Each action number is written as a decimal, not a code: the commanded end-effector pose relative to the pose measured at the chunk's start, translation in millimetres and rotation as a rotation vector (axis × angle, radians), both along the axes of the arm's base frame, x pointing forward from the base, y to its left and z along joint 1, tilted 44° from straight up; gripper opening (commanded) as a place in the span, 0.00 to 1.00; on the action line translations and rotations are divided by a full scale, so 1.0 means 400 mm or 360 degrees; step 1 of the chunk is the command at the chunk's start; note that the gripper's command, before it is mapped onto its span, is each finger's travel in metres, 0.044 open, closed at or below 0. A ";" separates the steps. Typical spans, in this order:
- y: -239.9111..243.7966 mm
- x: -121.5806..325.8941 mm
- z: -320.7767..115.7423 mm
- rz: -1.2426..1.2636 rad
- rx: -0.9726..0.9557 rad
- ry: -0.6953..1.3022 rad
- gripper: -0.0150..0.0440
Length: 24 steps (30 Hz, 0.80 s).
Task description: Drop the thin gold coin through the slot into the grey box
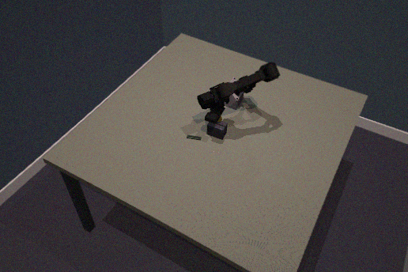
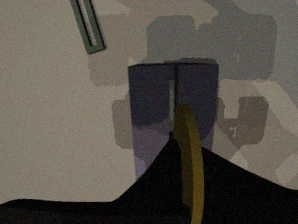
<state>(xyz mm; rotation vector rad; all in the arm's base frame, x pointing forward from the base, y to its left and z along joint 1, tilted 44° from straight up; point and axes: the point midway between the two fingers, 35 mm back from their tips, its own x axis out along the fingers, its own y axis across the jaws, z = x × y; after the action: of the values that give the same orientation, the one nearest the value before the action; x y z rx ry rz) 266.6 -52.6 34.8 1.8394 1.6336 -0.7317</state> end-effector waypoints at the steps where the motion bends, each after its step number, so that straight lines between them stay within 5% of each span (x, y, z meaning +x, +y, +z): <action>1: 0.002 0.000 0.003 -0.0004 0.0000 -0.0005 0.25; 24: 0.006 -0.004 0.011 0.0007 -0.0001 -0.0008 0.25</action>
<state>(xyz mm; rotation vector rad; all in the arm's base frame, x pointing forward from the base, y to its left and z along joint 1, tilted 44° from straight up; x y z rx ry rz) 264.4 -50.7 36.3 1.8389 1.6378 -0.7328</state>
